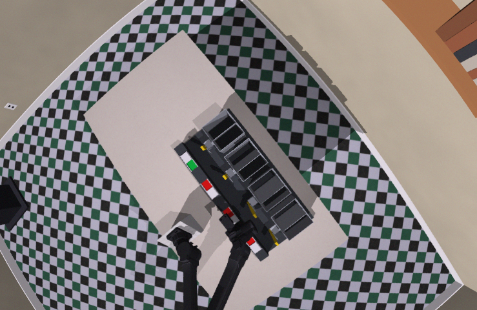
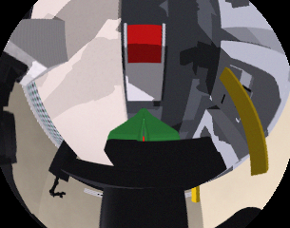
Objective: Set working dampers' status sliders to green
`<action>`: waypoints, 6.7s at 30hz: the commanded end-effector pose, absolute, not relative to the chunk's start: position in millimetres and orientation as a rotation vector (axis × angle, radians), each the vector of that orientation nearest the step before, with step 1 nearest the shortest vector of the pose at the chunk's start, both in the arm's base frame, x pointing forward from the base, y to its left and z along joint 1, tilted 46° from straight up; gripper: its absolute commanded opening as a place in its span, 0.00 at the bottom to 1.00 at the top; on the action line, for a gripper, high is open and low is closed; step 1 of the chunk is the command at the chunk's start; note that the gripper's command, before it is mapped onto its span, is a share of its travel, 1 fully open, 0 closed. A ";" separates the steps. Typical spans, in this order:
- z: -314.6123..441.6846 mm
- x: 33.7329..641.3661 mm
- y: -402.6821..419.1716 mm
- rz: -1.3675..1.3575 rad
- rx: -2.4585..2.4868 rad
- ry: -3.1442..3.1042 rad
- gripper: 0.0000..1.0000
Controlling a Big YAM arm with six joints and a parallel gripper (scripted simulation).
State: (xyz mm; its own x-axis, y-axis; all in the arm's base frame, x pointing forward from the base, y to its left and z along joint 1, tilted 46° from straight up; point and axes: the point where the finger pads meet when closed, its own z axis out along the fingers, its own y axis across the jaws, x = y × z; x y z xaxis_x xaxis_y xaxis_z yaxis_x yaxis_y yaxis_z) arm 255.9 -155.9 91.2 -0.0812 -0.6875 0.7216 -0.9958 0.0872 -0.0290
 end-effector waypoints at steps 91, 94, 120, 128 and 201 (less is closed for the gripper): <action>77.9 260.6 -158.3 0.747 1.665 -1.831 0.00; 79.8 263.8 -158.2 0.755 1.664 -1.834 0.00; 72.2 261.5 -152.4 0.749 1.666 -1.829 0.00; 69.3 261.8 -149.6 0.749 1.666 -1.829 0.00; 43.4 264.0 -124.5 0.749 1.666 -1.830 0.00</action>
State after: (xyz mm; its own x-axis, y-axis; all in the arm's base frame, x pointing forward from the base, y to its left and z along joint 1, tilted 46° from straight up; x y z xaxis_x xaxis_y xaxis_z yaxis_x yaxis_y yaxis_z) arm 262.6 -131.1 50.4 -0.0851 -0.6873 0.7214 -0.9956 0.0864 -0.0351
